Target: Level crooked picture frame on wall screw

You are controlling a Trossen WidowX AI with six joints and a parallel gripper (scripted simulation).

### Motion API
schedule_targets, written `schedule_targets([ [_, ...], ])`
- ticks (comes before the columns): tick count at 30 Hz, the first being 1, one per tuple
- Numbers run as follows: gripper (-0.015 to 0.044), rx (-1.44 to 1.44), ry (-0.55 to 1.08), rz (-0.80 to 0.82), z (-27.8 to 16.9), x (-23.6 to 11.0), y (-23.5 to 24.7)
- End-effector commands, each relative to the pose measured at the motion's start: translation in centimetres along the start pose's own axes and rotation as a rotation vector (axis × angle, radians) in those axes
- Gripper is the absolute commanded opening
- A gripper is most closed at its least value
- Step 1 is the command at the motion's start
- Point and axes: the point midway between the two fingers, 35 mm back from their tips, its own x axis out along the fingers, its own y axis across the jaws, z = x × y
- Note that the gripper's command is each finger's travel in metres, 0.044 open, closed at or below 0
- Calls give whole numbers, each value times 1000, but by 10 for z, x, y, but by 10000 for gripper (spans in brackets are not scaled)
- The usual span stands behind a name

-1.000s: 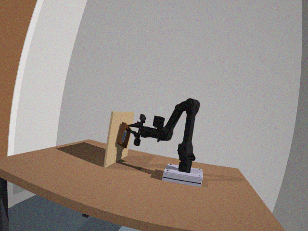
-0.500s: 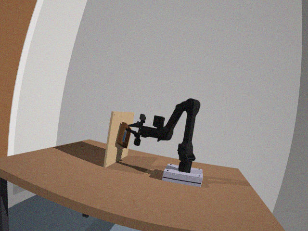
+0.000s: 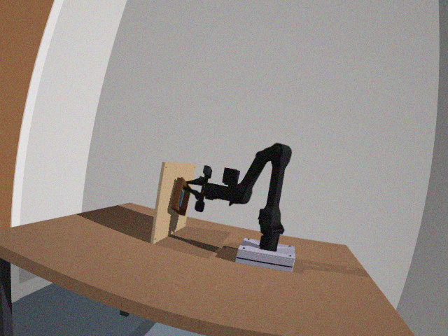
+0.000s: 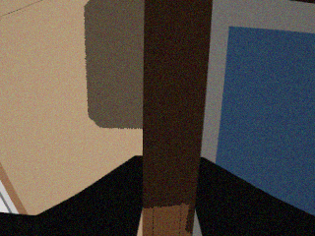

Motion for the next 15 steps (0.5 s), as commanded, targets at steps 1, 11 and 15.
schedule_targets([
  [1, 0, -8, 0, 6, 0, 0, 3],
  [11, 0, -8, 0, 6, 0, 0, 4],
  [15, 0, -8, 0, 6, 0, 0, 5],
])
